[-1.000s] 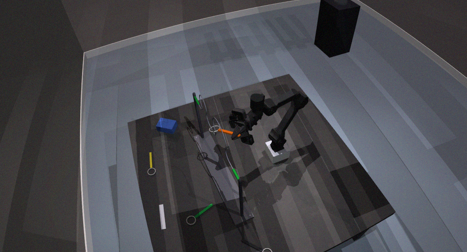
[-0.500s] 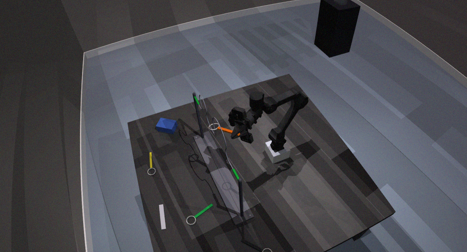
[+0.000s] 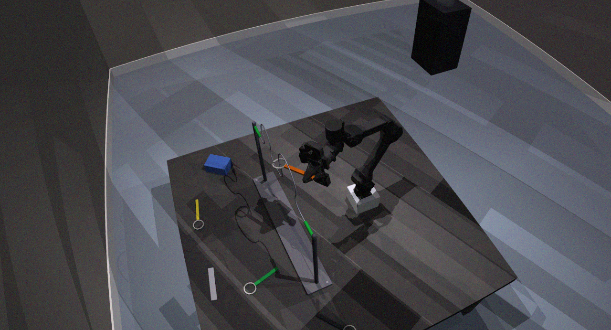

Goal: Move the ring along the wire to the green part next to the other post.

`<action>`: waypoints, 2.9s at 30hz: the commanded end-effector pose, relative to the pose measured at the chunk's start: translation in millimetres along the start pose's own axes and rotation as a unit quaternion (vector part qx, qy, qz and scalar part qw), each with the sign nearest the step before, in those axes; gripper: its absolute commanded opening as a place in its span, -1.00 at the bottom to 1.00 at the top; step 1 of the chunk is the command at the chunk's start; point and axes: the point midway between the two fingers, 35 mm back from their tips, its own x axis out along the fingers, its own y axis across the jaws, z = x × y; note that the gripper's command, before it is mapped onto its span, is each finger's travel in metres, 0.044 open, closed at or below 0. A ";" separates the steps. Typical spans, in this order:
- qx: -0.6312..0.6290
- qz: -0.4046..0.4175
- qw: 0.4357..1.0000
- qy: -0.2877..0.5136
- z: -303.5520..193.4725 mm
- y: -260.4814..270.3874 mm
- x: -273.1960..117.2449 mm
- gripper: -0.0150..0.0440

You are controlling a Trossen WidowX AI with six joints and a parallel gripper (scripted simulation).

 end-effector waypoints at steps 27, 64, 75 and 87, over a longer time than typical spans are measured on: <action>-0.128 -0.066 0.989 -0.017 0.6 -6.4 0.3 -1.00; -0.300 -0.163 0.939 -0.040 6.4 -19.8 -1.0 -1.00; -0.354 -0.193 0.914 -0.047 9.3 -23.5 -2.1 -1.00; -0.414 -0.226 0.880 -0.055 13.0 -27.2 -3.7 -1.00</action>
